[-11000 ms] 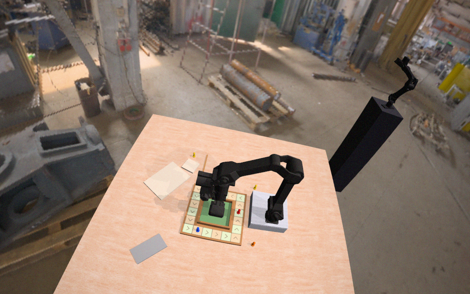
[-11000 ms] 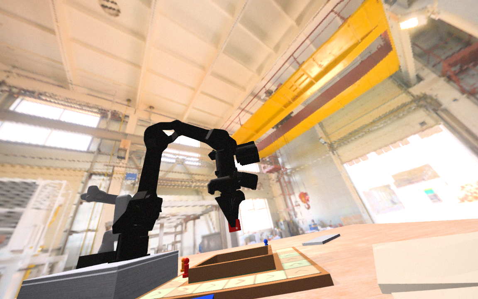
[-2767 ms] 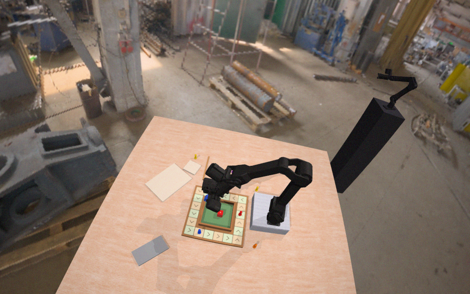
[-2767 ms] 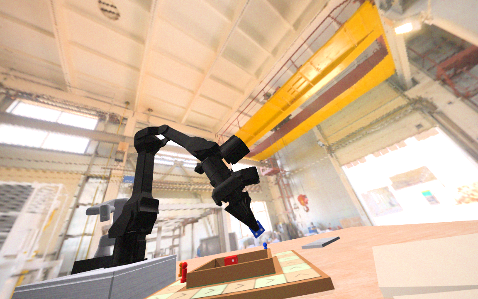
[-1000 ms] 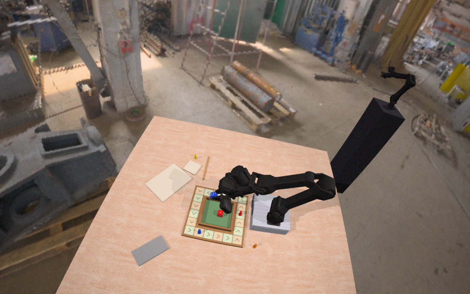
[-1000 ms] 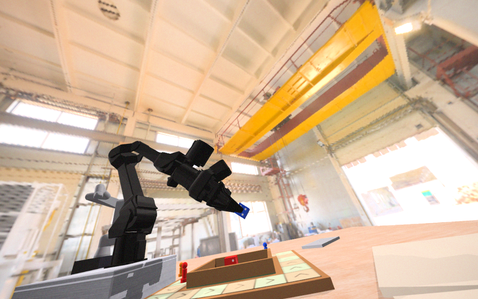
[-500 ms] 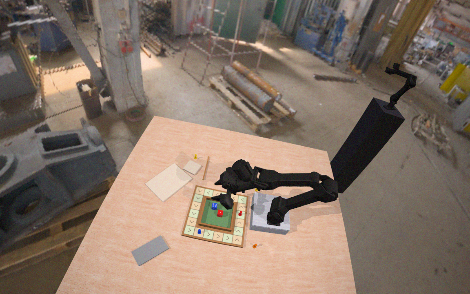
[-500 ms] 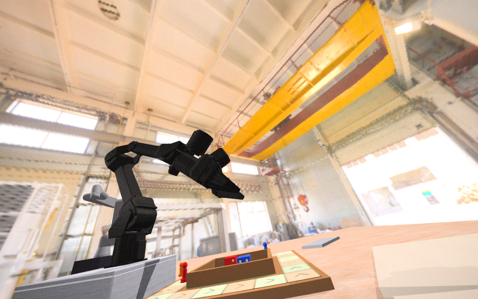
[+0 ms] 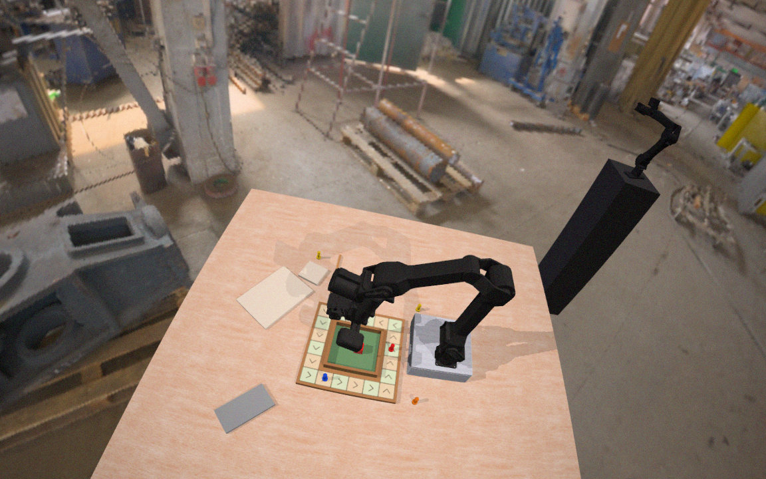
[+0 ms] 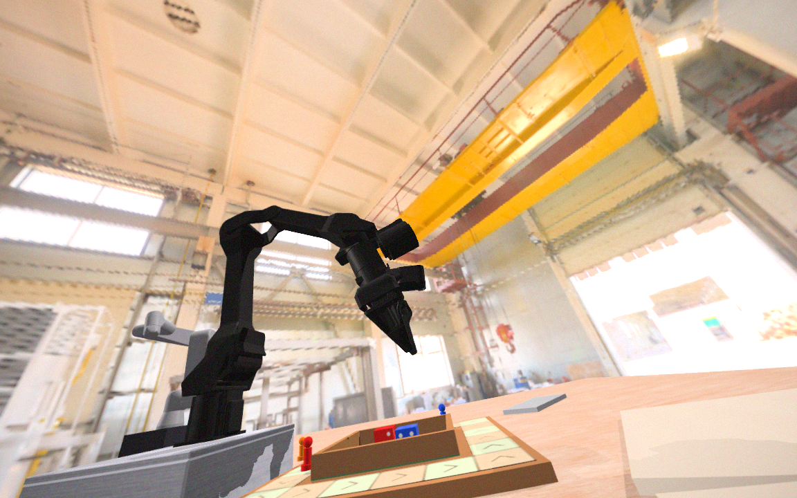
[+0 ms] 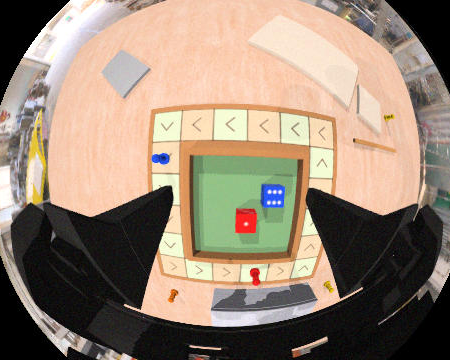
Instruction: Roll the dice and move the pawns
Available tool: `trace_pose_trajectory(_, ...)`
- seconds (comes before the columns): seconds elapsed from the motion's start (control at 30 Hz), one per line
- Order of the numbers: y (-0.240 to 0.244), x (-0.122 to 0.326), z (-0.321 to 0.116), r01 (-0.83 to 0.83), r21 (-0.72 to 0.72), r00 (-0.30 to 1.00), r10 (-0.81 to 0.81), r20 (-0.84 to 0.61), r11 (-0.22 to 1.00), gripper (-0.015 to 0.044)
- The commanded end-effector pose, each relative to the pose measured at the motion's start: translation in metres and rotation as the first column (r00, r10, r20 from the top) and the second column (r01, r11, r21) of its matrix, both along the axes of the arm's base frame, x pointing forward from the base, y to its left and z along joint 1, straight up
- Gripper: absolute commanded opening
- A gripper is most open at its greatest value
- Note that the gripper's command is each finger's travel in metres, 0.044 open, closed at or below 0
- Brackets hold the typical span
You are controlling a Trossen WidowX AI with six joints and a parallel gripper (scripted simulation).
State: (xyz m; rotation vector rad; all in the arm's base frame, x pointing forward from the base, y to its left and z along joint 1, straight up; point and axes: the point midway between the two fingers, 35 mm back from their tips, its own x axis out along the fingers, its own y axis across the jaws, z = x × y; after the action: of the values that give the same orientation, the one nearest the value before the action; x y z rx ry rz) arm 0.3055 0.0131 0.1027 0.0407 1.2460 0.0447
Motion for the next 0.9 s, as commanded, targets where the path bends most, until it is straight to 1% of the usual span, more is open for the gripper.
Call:
trace_pose_trajectory(0.0,0.020,0.002,-0.013,-0.013,-0.038,0.974,0.004,-0.225,0.999,0.0440)
trace_pose_trajectory(0.07,0.026,0.002,-0.016,-0.020,-0.054,0.958,0.004,-0.288,0.998,0.0440)
trace_pose_trajectory(0.13,0.026,0.002,-0.017,-0.021,-0.057,0.955,0.003,-0.296,0.998,0.0440)
trace_pose_trajectory(0.17,0.020,0.003,-0.013,-0.019,-0.031,0.976,0.011,-0.216,0.999,0.0440)
trace_pose_trajectory(0.2,0.020,0.003,-0.013,-0.019,-0.031,0.976,0.011,-0.216,0.999,0.0440)
trace_pose_trajectory(0.3,0.010,-0.016,-0.015,0.033,-0.033,0.973,-0.039,-0.229,0.999,0.0361)
trace_pose_trajectory(0.5,-0.021,-0.097,-0.032,0.240,-0.046,0.929,-0.243,-0.279,0.970,0.0204)
trace_pose_trajectory(0.57,-0.028,-0.124,-0.041,0.306,-0.052,0.905,-0.308,-0.295,0.951,0.0200)
trace_pose_trajectory(0.63,-0.031,-0.141,-0.048,0.349,-0.057,0.886,-0.349,-0.305,0.935,0.0200)
trace_pose_trajectory(0.87,-0.031,-0.143,-0.049,0.354,-0.057,0.884,-0.354,-0.306,0.933,0.0200)
